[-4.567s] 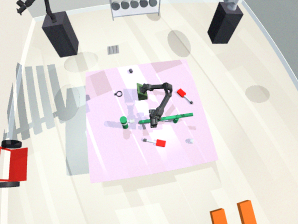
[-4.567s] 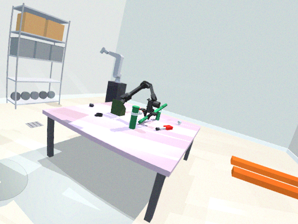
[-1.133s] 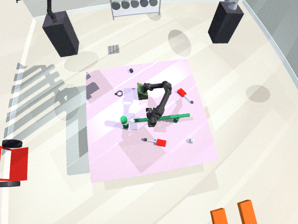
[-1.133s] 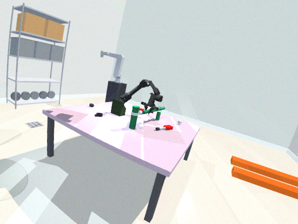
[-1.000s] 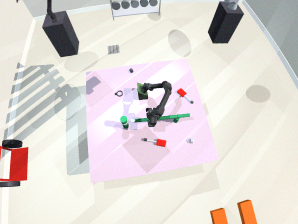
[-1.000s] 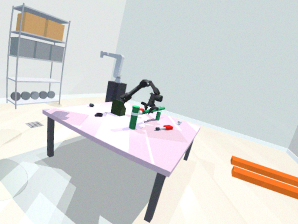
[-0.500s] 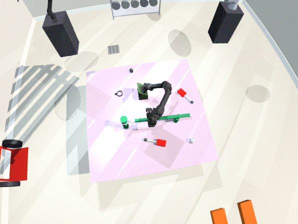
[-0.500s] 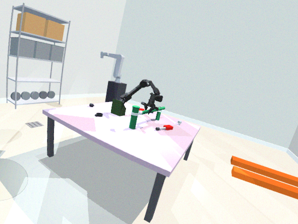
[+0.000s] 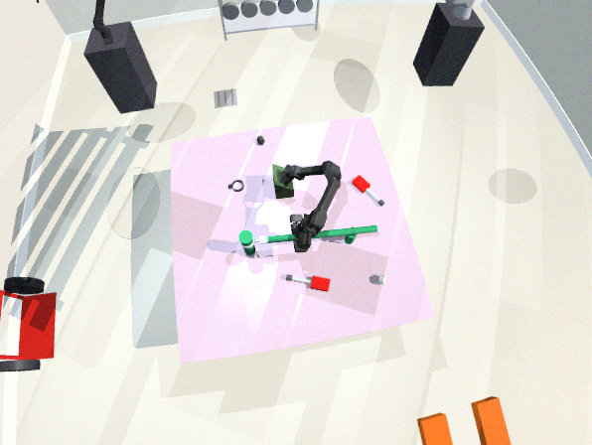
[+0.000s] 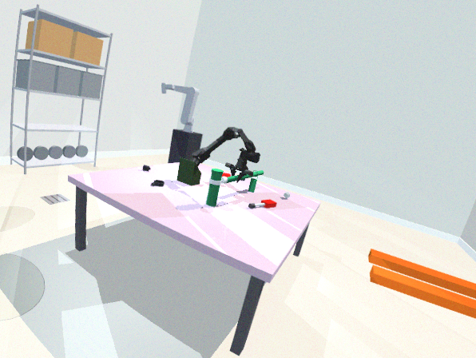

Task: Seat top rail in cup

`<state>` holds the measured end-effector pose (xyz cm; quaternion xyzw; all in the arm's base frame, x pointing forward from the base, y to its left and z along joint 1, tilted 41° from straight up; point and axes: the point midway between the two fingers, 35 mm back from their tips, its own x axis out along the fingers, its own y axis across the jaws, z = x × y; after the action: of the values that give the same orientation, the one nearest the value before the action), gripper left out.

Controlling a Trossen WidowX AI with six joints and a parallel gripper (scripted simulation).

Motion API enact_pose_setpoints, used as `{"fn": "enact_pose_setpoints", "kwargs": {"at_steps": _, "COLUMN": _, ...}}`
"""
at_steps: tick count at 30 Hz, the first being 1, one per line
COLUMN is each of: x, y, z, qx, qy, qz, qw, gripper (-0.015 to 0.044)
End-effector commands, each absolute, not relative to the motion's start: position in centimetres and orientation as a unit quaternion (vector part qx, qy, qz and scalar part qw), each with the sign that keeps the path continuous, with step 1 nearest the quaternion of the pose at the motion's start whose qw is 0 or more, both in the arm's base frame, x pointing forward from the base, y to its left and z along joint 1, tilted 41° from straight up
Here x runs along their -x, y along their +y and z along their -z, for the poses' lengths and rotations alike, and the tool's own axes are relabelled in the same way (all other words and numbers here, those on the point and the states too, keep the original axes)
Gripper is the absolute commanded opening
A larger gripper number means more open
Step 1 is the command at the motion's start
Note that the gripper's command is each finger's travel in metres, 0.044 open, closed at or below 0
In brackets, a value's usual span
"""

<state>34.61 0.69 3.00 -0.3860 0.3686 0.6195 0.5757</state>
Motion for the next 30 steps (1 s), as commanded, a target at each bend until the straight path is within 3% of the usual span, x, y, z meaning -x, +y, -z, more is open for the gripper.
{"fn": "enact_pose_setpoints", "kwargs": {"at_steps": 1, "x": -34.58, "y": 0.40, "z": -3.09, "qx": 0.388, "qy": 0.372, "qz": -0.617, "qw": 0.575, "gripper": 0.0000}}
{"fn": "enact_pose_setpoints", "kwargs": {"at_steps": 30, "x": -34.54, "y": -0.12, "z": -3.15, "qx": 0.390, "qy": 0.374, "qz": -0.616, "qw": 0.573, "gripper": 0.0000}}
